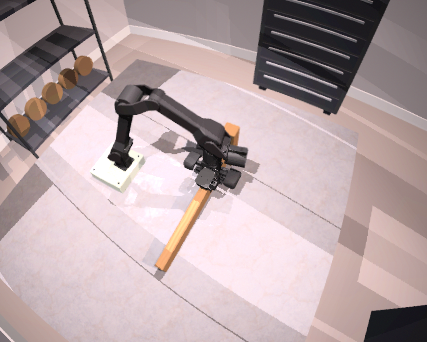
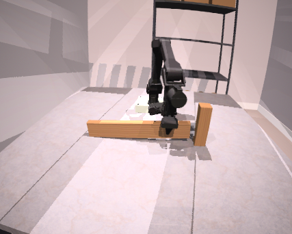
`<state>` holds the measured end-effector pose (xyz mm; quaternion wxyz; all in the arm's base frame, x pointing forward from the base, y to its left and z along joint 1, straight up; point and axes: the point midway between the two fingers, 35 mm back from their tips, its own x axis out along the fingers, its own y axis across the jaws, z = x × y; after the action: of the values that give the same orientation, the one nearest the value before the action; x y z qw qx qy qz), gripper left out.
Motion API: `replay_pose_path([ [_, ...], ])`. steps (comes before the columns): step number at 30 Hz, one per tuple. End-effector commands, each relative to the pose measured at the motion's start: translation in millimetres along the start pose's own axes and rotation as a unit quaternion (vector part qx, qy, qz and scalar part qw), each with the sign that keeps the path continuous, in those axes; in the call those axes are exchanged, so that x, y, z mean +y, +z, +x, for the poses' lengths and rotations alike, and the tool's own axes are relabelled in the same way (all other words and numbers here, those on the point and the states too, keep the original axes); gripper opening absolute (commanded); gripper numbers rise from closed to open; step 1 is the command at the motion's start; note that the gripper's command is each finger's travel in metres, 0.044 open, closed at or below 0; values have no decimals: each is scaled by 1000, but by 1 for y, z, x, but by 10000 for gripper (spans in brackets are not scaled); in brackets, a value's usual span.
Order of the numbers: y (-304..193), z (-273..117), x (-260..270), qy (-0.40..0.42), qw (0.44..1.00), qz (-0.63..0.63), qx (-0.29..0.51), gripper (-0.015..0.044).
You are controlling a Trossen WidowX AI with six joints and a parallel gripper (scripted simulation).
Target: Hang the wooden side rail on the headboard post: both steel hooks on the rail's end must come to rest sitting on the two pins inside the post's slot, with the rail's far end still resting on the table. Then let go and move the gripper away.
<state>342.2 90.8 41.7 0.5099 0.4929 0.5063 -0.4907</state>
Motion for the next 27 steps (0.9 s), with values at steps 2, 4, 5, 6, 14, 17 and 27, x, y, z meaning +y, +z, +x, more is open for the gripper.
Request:
replay_pose_path([
  [2, -2, -4, 4, 8, 1000, 2, 3, 0],
  [4, -3, -4, 3, 8, 1000, 2, 3, 0],
  [5, -3, -4, 3, 8, 1000, 2, 3, 0],
  [6, -3, -4, 3, 8, 1000, 2, 3, 0],
  [14, -4, -3, 2, 8, 1000, 2, 3, 0],
  [17, -4, -2, 2, 8, 1000, 2, 3, 0],
  [27, -5, -1, 1, 8, 1000, 2, 3, 0],
])
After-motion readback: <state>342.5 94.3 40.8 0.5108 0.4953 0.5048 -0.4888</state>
